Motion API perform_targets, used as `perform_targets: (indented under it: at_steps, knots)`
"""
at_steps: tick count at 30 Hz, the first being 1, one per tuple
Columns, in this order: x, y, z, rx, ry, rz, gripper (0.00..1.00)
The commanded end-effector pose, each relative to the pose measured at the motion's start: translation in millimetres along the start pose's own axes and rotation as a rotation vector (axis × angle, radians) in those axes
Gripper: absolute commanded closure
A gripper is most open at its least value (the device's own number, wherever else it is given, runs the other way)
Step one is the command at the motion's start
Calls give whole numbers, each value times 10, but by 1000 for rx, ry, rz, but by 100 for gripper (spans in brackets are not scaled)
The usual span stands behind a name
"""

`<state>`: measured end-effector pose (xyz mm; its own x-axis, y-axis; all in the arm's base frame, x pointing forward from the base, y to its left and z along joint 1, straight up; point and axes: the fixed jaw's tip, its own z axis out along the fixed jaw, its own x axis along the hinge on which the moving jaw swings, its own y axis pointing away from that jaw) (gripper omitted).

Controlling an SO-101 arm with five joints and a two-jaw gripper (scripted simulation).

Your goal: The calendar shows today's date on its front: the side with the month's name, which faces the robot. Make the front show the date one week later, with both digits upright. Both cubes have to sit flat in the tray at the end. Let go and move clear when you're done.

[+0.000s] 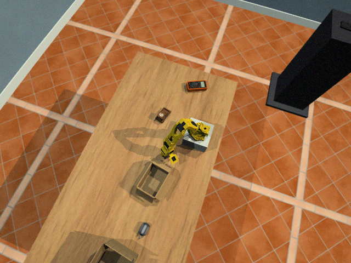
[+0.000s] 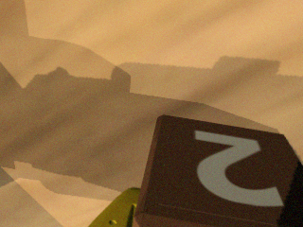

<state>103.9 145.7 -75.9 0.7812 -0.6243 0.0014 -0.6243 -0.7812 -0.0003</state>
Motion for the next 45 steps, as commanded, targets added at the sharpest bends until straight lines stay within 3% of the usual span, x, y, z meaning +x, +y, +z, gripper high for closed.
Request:
perform_targets:
  at_steps: [1,18,36,45]
  knots:
    - [-13,14,13,-13,-1,3,96]
    - [-13,10,-16,-13,-1,3,100]
    - [-14,11,-429,-13,-1,3,100]
    - [-14,21,-489,-13,-1,3,100]
